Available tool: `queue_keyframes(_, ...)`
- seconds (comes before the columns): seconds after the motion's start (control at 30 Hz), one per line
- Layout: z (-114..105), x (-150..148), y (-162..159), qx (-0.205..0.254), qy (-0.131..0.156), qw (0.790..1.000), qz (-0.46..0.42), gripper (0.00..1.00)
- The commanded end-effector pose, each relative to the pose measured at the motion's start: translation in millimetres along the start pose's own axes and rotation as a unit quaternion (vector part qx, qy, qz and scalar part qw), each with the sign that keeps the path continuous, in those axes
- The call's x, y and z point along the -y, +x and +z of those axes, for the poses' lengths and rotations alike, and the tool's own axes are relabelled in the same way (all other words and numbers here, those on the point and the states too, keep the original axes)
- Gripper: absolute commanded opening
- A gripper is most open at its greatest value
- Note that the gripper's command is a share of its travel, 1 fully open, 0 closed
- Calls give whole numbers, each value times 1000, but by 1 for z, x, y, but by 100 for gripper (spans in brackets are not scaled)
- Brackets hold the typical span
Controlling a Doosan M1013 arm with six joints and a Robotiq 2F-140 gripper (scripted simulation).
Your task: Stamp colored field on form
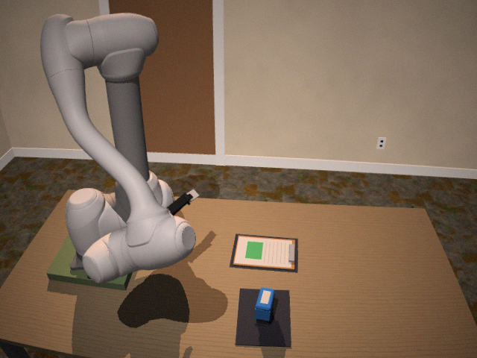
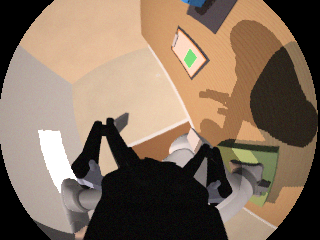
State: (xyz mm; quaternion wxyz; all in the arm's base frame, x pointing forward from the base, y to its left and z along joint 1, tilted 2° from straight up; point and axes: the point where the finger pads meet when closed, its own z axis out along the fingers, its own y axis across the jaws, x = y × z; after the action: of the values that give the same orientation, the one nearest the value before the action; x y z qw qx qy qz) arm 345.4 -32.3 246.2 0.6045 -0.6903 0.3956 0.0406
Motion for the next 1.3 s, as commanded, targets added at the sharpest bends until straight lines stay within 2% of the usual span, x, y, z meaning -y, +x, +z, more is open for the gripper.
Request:
queue_keyframes(0.0,0,0,0,0,0,1000,0,100)
queue_keyframes(0.57,0,0,0,0,0,1000,0,100)
queue_keyframes(0.67,-1,2,5,7,-11,1000,-16,100)
queue_keyframes(0.73,-1,5,16,22,-32,998,-47,100)
queue_keyframes(0.8,-4,10,37,49,-75,990,-106,100)
queue_keyframes(0.83,-7,13,52,68,-105,981,-148,100)
queue_keyframes(0.9,-14,21,91,88,-136,968,-192,100)
queue_keyframes(0.93,-14,21,91,99,-154,959,-217,100)
queue_keyframes(0.97,-18,26,114,109,-171,949,-241,100)
queue_keyframes(1.03,-18,26,114,131,-205,926,-289,100)
queue_keyframes(1.1,-18,26,114,131,-205,926,-289,100)
queue_keyframes(1.13,-22,32,140,163,-255,883,-359,100)
queue_keyframes(1.17,-27,38,169,169,-265,873,-373,100)
queue_keyframes(1.2,-27,38,169,176,-275,862,-387,100)
queue_keyframes(1.27,-27,38,169,196,-307,826,-430,100)
